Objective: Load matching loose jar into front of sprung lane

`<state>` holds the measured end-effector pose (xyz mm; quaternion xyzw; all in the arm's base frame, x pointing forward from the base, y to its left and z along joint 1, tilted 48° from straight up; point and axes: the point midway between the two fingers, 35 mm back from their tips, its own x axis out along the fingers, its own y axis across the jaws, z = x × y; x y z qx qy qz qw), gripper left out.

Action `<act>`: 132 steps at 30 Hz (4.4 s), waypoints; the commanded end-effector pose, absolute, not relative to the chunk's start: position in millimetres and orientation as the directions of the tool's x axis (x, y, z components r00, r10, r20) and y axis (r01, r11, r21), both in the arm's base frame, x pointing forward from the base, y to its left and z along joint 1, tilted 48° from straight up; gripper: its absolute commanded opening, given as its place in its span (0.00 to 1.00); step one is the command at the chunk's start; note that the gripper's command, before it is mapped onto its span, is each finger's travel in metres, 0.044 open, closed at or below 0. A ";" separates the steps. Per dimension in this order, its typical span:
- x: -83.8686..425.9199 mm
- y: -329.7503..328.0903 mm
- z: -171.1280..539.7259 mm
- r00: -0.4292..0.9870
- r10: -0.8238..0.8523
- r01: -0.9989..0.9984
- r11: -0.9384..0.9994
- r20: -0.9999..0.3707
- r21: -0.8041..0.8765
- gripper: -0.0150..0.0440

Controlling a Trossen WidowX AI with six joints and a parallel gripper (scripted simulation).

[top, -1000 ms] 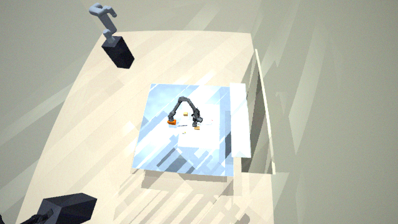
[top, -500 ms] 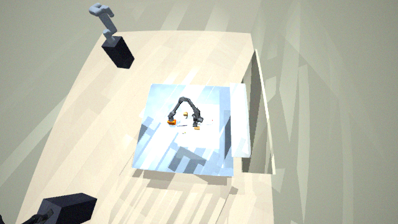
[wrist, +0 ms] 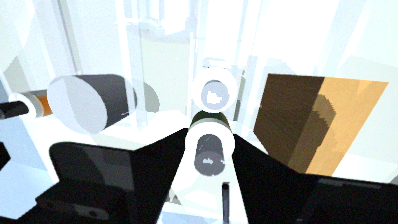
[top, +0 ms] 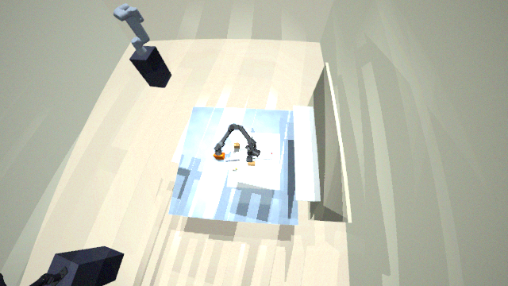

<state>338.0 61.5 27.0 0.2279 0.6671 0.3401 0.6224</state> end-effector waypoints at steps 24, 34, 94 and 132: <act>344.4 60.9 29.9 -0.101 0.734 -0.126 0.660 -0.672 0.741 0.25; 345.7 61.1 30.0 -0.101 0.734 -0.126 0.660 -0.672 0.741 0.25; 343.0 75.6 16.7 -0.101 0.735 -0.126 0.660 -0.671 0.741 0.25; 337.1 79.6 12.3 -0.101 0.735 -0.126 0.659 -0.671 0.741 0.25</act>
